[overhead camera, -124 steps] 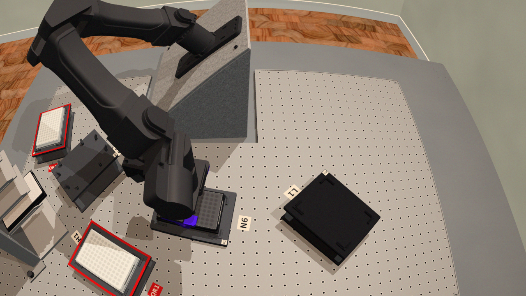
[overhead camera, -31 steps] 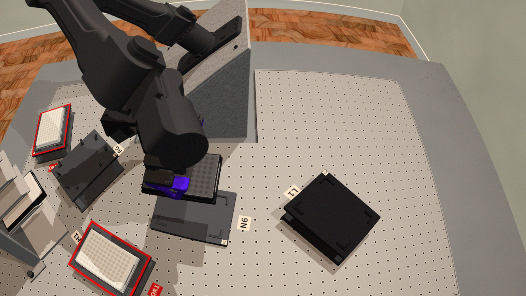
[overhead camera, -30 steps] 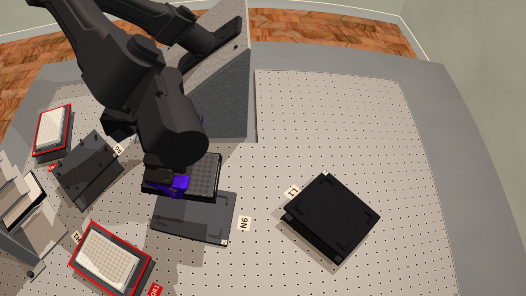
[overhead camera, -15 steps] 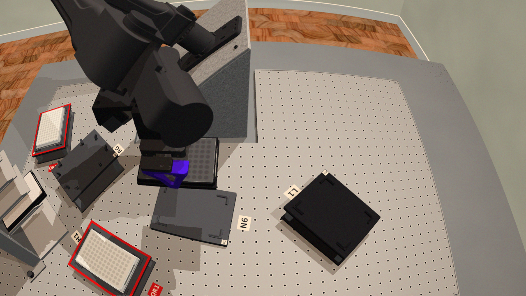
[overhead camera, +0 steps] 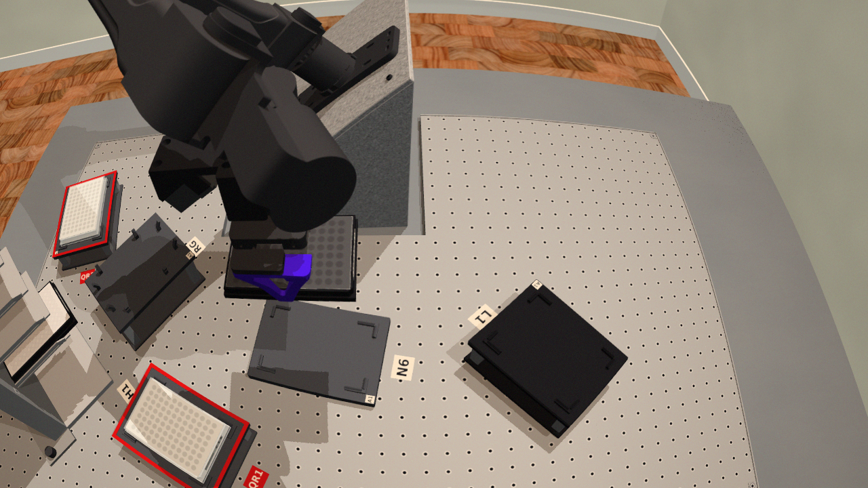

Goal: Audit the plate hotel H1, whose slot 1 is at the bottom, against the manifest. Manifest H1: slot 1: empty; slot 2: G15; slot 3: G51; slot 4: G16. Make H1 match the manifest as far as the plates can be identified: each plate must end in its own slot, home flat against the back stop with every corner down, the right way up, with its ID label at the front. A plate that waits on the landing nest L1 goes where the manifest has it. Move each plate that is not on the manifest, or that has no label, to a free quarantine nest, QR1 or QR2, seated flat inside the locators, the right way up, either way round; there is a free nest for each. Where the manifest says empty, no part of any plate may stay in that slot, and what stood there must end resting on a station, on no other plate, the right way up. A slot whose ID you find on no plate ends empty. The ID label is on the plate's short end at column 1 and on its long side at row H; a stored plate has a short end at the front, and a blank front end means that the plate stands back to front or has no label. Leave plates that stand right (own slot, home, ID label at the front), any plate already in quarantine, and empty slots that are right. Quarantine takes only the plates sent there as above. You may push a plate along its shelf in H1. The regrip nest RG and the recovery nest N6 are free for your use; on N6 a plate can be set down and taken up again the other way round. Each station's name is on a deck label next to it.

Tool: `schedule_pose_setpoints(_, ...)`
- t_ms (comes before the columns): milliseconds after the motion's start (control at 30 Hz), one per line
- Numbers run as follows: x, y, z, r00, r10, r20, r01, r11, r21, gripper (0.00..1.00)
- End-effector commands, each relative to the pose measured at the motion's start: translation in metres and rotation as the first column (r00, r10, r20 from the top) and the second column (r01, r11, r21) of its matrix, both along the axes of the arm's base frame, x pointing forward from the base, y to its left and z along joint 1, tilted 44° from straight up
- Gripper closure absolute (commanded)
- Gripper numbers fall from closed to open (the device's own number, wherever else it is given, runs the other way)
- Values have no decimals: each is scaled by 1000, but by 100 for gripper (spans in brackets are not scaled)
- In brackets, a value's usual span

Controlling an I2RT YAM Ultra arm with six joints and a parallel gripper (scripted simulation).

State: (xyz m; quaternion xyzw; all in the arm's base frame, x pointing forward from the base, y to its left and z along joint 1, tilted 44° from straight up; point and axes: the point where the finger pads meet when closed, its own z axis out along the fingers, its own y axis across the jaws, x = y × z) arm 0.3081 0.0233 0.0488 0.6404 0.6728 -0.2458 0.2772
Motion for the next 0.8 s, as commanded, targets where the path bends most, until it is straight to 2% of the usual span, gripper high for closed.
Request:
schedule_pose_setpoints(0, -4, 26, 26, 985, -125, 117, 124, 992, 15, 14)
schedule_pose_setpoints(767, -4, 30, 30, 985, -125, 117, 124, 992, 15, 14)
